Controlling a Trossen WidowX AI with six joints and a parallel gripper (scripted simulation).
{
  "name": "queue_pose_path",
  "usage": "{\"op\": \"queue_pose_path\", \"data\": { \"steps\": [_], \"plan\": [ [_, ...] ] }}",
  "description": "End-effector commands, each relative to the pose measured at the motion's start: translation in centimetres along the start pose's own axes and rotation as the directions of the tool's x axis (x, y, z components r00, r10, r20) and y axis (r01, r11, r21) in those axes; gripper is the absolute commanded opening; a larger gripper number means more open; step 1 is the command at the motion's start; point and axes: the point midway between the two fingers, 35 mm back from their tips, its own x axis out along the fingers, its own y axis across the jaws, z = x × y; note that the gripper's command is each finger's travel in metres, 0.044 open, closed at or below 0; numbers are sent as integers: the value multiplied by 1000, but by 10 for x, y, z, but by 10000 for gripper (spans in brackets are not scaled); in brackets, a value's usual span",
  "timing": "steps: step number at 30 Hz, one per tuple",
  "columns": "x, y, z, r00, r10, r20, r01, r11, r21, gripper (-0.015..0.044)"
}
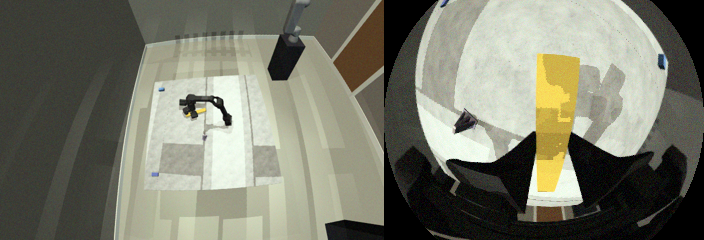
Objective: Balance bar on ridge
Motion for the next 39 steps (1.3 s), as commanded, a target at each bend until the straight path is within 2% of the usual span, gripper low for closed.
{"op": "queue_pose_path", "data": {
  "steps": [1,20,39],
  "plan": [
    [-1,14,3,1000,3,5,-3,999,-53,0],
    [-2,89,15,1000,9,6,-7,952,-306,0],
    [-3,164,10,1000,15,6,-10,845,-534,0]
  ]
}}
